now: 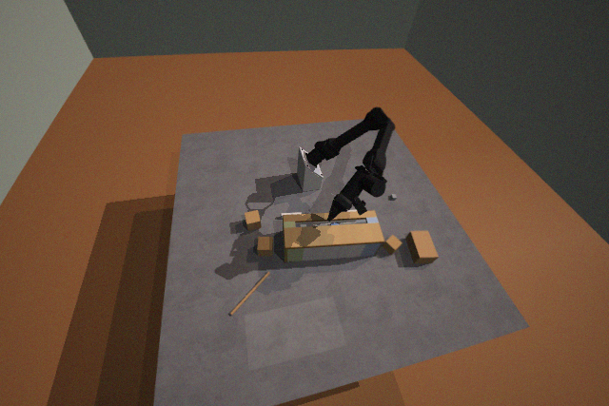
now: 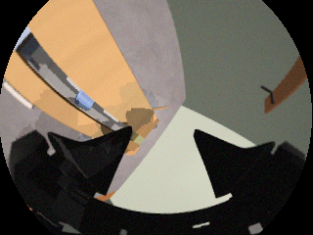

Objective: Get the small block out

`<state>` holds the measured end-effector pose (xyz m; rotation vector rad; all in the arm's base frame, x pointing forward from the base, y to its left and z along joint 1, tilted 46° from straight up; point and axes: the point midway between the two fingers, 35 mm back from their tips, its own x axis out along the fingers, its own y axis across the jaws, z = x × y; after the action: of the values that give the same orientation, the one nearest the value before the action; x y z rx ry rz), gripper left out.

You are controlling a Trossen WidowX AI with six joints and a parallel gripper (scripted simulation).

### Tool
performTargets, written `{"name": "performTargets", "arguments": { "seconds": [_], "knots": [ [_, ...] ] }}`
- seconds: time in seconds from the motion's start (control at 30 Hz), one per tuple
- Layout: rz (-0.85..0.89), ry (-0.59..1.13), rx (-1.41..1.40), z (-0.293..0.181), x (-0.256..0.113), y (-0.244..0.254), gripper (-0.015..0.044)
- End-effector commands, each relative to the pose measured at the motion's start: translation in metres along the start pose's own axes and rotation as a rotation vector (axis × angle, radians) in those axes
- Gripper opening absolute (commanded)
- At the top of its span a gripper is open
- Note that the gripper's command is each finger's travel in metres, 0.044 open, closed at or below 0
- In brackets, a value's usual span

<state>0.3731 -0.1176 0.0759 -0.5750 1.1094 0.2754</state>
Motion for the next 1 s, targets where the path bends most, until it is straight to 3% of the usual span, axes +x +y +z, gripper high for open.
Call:
{"name": "performTargets", "arguments": {
  "seconds": [0.0,0.2,0.97],
  "knots": [
    [0.434,-0.075,-0.466,0.013,-0.027,0.079,0.04],
    [0.666,-0.197,-0.686,0.02,-0.06,0.12,0.04],
    [0.666,-0.197,-0.686,0.025,-0.046,0.131,0.04]
  ]
}}
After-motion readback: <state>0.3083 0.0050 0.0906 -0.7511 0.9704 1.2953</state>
